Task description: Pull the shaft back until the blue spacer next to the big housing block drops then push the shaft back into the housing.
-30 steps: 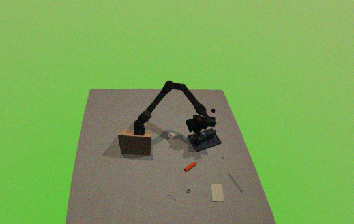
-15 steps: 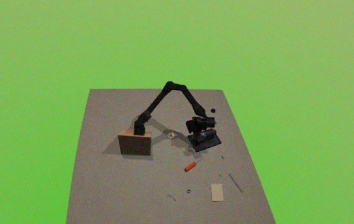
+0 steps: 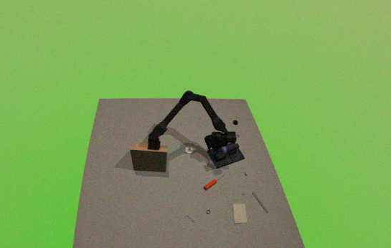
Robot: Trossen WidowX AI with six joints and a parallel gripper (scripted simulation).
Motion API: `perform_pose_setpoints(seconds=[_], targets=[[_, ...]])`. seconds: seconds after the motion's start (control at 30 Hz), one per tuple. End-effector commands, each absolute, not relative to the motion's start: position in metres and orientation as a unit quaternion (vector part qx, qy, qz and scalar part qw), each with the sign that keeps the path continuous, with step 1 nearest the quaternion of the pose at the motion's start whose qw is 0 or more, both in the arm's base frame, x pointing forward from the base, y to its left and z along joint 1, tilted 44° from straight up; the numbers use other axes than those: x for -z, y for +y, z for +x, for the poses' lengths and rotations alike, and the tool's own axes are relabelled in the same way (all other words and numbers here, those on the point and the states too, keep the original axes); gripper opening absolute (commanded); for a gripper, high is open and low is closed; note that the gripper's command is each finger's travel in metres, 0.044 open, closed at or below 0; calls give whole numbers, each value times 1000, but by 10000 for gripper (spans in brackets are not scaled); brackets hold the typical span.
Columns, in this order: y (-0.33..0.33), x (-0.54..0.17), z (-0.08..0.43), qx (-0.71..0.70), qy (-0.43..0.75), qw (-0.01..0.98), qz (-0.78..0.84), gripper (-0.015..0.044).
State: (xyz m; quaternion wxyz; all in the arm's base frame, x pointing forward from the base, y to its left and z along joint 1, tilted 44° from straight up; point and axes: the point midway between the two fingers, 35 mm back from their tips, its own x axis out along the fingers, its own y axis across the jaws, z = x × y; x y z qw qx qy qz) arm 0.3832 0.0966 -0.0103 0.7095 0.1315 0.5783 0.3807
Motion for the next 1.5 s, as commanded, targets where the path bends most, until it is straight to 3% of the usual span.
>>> perform_pose_setpoints(seconds=[0.0,1.47], targets=[[98,13,382,-381,580,707,136,440],[109,24,383,-381,580,707,136,440]])
